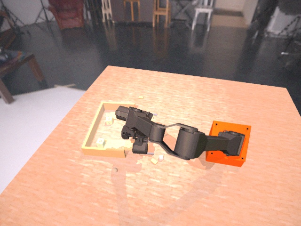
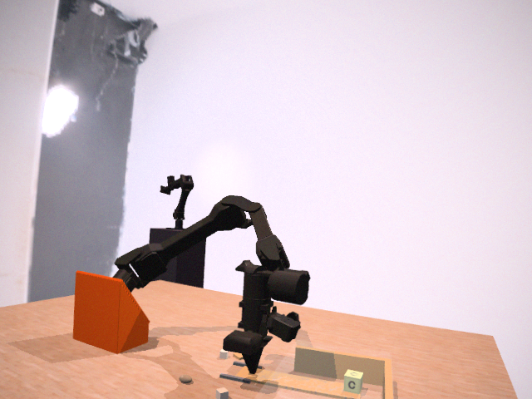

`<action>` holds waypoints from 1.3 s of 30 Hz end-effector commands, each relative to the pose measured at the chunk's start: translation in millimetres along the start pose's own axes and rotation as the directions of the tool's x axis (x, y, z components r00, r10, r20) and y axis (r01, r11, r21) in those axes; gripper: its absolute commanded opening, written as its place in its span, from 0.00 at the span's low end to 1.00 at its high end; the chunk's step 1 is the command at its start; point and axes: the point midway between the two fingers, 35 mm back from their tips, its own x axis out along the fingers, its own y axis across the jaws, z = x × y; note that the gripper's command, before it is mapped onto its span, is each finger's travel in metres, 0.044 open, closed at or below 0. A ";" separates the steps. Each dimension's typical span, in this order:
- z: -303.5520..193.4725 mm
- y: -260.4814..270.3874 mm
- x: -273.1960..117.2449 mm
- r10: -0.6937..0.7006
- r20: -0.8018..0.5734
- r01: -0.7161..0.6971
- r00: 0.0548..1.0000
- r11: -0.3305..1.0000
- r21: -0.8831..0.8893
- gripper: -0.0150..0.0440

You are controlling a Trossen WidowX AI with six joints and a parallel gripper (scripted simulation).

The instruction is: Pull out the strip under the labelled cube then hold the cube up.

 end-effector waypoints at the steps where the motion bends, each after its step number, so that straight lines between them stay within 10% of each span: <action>1: -0.1 0.8 4.3 0.006 -0.005 -0.006 1.000 1.000 -0.002 0.25; 39: -56.9 -0.2 4.9 0.006 -0.007 -0.006 1.000 1.000 0.001 0.25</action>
